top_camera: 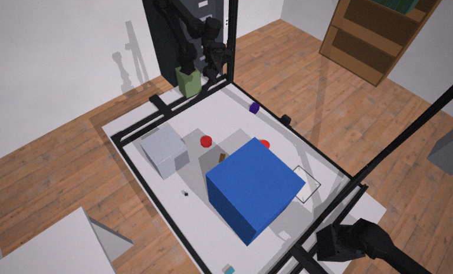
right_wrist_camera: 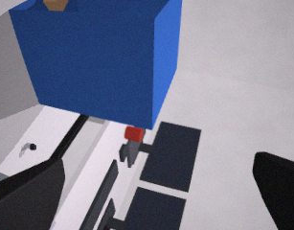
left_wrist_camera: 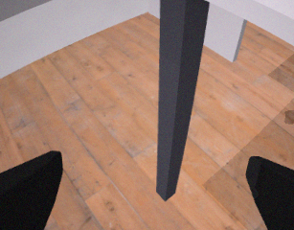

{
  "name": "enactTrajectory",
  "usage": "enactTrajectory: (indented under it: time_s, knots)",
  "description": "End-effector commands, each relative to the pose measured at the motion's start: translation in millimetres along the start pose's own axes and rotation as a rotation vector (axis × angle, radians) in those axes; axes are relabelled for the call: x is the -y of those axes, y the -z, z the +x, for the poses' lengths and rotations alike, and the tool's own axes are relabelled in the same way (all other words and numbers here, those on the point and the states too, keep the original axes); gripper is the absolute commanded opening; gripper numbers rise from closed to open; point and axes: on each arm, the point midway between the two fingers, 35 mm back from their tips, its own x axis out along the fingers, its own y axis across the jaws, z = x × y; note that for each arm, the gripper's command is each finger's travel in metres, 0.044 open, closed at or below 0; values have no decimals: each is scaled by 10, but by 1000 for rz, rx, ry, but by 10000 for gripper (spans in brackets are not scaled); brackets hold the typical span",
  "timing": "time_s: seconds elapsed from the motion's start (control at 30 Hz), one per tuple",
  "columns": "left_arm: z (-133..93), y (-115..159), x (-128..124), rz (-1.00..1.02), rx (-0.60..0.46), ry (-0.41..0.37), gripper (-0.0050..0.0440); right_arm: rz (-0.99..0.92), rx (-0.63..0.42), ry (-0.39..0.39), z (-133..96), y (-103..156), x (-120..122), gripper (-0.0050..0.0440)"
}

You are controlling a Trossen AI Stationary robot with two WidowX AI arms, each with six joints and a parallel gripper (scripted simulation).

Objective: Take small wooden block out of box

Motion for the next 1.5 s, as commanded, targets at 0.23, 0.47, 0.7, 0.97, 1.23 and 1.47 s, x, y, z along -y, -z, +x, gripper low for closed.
enactTrajectory:
  time_s: [0.23,0.47,0.7,0.97,1.23,1.47]
  knots:
    - [581,-1080,-252,46,-206,261,400,276,-49,24,219,-140,175,400]
    - [1016,-1898,-148,98,-352,346,400,463,-42,42,358,-364,258,400]
    - [1395,-2691,169,173,-451,361,400,638,-30,57,474,-600,307,400]
    - [1644,-3367,649,233,-494,341,400,805,-16,69,577,-840,325,400]
    - [1766,-4110,1457,297,-475,305,400,1002,4,81,685,-1143,309,400]
    - [1697,-4526,2095,318,-418,292,400,1138,19,88,749,-1360,273,400]
